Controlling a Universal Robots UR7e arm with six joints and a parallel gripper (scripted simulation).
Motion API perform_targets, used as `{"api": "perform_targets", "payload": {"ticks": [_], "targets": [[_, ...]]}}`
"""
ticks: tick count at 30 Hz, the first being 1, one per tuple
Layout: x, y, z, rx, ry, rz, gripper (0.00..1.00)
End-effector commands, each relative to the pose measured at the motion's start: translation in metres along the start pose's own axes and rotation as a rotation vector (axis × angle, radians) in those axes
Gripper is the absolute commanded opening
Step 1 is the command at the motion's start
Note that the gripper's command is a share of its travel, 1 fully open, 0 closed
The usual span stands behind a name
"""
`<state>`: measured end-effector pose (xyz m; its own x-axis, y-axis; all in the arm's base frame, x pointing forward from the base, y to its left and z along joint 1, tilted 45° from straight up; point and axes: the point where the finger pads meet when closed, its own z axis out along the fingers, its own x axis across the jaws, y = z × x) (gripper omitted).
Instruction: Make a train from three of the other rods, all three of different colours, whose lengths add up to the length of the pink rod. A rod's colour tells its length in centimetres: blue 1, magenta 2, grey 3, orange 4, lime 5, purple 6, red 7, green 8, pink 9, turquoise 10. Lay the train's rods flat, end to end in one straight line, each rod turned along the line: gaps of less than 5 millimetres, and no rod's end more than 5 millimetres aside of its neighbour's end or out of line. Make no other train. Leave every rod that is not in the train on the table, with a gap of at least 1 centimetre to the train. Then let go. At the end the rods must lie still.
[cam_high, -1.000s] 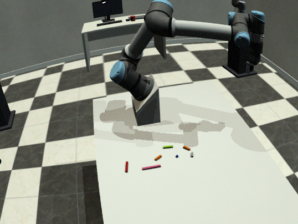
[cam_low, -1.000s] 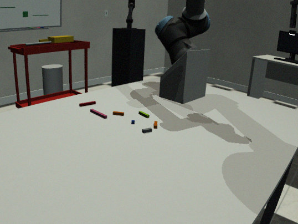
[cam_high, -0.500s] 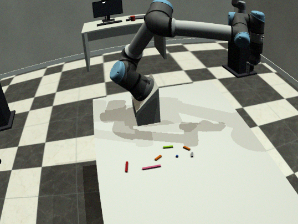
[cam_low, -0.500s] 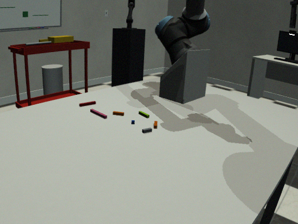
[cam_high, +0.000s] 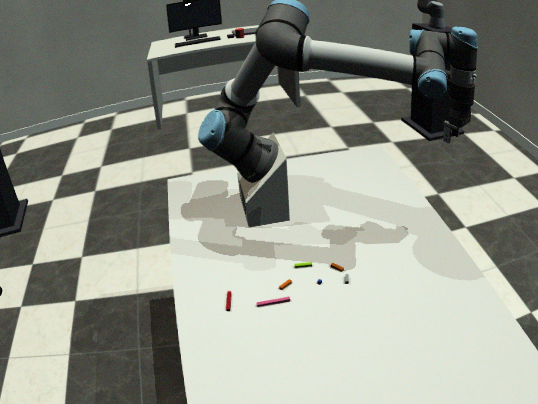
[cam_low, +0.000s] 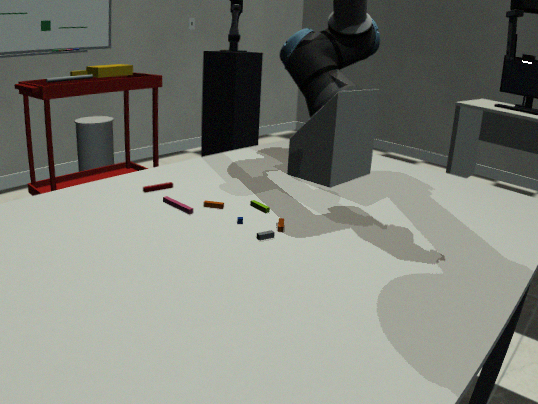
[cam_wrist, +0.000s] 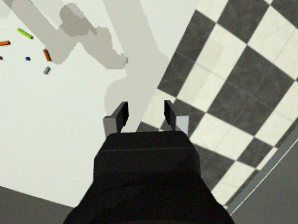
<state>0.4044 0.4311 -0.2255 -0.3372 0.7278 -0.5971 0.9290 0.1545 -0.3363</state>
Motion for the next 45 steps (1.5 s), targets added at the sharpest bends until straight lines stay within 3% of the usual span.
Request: {"api": "perform_targets", "payload": {"ticks": [1,10,12,22,27,29,30,39,45], "targets": [[-0.024,0.012,0.012,-0.008,0.013,0.056,1.0],[-0.099,0.037,0.057,-0.028,0.044,0.235,1.0],[-0.099,0.037,0.057,-0.028,0.044,0.235,1.0],[-0.207,0.037,0.123,-0.046,0.064,0.504,1.0],[-0.259,0.022,0.157,-0.051,0.063,0.643,1.0],[-0.259,0.022,0.157,-0.051,0.063,0.643,1.0],[-0.27,0.017,0.164,-0.051,0.062,0.673,1.0],[-0.354,-0.039,0.217,-0.051,0.038,0.929,1.0],[-0.387,-0.074,0.238,-0.048,0.018,1.048,1.0]]}}
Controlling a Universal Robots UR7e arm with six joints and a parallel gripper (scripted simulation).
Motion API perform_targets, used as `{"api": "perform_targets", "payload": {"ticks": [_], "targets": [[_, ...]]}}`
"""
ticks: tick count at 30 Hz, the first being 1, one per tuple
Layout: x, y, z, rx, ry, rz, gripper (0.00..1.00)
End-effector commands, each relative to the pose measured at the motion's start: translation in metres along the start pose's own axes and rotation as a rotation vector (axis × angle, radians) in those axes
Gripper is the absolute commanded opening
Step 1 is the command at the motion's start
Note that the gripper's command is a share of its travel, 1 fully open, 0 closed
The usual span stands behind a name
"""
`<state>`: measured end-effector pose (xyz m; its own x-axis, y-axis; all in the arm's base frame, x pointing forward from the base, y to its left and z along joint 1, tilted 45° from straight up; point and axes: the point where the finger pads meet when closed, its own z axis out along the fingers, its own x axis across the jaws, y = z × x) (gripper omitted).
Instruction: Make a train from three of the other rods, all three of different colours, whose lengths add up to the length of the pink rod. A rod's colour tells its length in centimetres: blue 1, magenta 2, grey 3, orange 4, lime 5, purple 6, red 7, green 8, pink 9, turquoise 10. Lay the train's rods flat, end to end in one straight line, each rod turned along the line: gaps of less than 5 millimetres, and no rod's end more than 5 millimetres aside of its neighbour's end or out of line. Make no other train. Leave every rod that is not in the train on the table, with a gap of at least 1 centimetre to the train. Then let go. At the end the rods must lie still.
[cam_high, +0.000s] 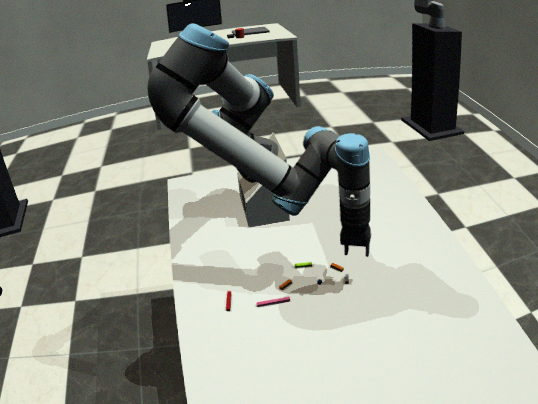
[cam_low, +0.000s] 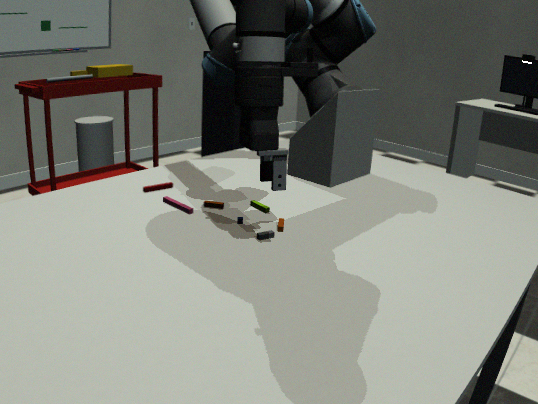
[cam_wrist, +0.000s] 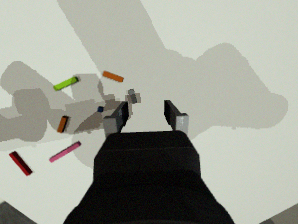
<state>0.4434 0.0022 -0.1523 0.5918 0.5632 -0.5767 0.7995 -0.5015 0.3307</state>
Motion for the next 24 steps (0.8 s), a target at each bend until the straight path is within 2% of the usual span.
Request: {"api": "perform_targets", "payload": {"ticks": [1,7,12,16,24], "targets": [[-0.027,0.004,0.009,-0.006,-0.01,0.065,1.0],[-0.073,0.005,0.023,-0.015,-0.034,0.174,1.0],[-0.099,0.004,0.029,-0.02,-0.048,0.233,1.0],[-0.111,0.003,0.032,-0.023,-0.056,0.262,1.0],[-0.119,0.002,0.033,-0.024,-0.06,0.278,1.0]]}}
